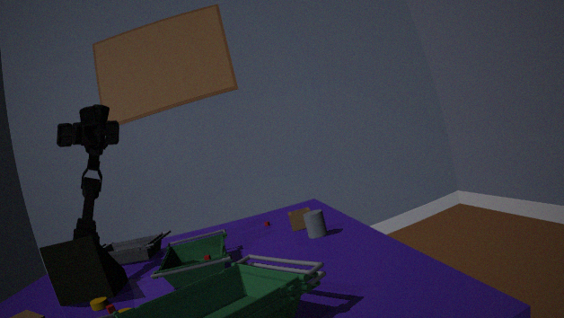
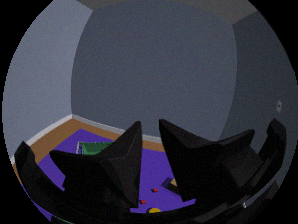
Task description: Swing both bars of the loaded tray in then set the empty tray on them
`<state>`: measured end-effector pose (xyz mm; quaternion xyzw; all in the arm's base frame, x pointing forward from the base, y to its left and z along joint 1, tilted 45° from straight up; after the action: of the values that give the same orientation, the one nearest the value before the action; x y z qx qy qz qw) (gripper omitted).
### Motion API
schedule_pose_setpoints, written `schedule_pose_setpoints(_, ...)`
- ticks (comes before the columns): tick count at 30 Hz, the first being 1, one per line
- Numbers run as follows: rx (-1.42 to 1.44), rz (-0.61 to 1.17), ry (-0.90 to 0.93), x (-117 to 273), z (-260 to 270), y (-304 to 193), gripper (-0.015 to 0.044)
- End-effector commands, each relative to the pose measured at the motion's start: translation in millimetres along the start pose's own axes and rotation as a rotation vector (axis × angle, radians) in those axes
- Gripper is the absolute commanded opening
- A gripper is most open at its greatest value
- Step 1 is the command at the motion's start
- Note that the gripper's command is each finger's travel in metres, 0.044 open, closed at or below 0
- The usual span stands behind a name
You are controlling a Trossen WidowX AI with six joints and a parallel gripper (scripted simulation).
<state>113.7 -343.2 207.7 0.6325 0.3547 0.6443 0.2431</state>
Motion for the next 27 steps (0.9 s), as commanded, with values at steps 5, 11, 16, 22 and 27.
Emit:
schedule_pose_setpoints(5,0.219,0.162,0.309,15.2,94.2,-21.8,0.0083)
schedule_pose_setpoints(11,0.425,0.357,0.594,44.8,169.5,-58.2,0.0083)
schedule_pose_setpoints(16,0.593,0.545,0.835,85.7,223.6,-97.0,0.0083)
schedule_pose_setpoints(22,0.767,0.790,1.097,148.5,270.0,-145.7,0.0083)
schedule_pose_setpoints(27,0.880,1.012,1.283,207.6,293.8,-184.6,0.0083)
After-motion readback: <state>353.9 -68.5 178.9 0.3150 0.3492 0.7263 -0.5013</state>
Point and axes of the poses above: the point midway between the two fingers, 35 mm back from their tips, its own x axis back along the fingers, its own z axis across the jaws, y = z × x, the point moved 3 cm from there along x, back along the fingers, and after that the axes turned 3 degrees about x, right-handed, at the moved point
